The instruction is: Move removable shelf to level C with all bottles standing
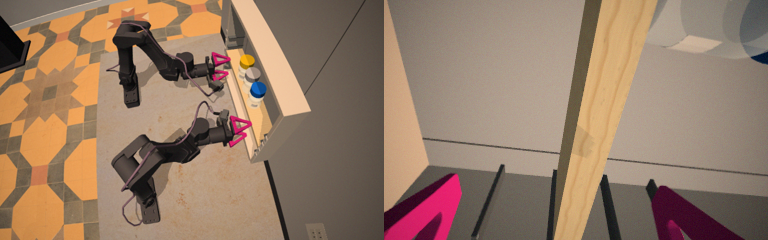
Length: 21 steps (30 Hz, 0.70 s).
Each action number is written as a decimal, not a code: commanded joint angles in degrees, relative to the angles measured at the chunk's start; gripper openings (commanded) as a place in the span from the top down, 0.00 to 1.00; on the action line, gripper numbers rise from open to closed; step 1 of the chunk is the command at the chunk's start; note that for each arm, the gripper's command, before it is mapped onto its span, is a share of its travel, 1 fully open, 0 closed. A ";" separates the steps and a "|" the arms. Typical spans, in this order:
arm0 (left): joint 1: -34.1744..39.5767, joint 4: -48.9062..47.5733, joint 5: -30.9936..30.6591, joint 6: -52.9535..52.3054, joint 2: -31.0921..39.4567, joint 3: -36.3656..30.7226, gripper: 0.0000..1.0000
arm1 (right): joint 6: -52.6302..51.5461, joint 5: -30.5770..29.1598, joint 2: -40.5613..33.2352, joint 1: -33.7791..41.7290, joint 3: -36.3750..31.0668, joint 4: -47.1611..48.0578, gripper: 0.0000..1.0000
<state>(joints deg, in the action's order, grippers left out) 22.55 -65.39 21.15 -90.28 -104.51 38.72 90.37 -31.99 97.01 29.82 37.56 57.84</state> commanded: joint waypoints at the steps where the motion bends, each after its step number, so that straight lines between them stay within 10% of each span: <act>1: -0.86 1.06 -0.79 0.28 -0.71 2.19 0.00 | -0.35 1.11 1.12 -1.03 2.63 0.10 0.00; 21: -2.19 2.75 -2.12 0.28 -4.29 7.46 0.00 | -0.36 3.15 4.85 -3.07 7.29 -0.82 0.00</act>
<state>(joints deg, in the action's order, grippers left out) 21.10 -63.75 19.73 -90.28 -108.33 44.25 90.37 -29.78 101.01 27.64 42.44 57.65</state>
